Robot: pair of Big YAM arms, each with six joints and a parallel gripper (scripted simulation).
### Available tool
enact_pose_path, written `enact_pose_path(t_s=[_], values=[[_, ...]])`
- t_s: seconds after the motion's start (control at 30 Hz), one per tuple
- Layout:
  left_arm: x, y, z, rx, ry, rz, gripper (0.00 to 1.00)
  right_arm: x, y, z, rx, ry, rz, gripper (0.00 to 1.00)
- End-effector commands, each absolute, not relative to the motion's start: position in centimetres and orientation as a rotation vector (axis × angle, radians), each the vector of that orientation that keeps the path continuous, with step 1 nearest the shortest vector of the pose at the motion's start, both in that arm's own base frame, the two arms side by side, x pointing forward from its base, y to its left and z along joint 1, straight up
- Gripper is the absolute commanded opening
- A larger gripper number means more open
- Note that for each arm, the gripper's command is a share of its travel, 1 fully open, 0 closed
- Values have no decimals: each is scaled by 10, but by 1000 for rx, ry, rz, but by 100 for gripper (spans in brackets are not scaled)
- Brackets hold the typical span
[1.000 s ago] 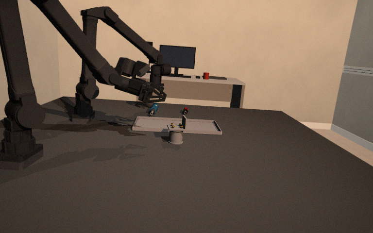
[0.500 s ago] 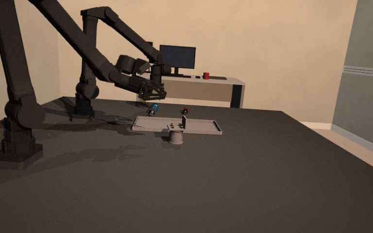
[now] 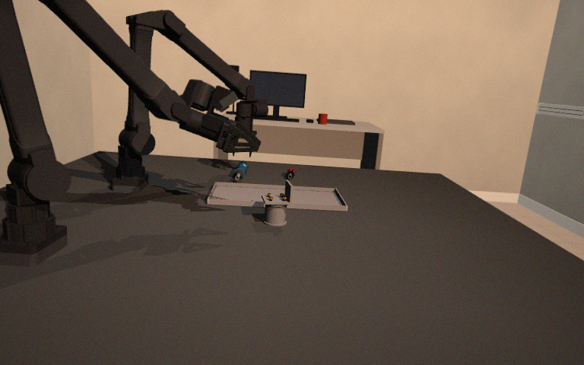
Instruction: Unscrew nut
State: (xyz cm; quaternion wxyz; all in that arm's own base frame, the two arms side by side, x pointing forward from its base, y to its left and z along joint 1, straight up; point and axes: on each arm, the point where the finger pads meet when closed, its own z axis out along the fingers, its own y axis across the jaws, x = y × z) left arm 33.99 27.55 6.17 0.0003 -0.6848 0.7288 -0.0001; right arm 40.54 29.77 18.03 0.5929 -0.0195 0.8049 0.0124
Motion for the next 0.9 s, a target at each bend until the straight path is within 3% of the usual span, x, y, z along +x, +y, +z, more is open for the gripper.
enact_pose_path(t_s=[0.0,0.87], values=[[350,283,74,-2127,2267,-4,65,422,303,222,31,1842,84,86],[350,283,74,-2127,2267,-4,65,416,284,243,69,1948,76,86]])
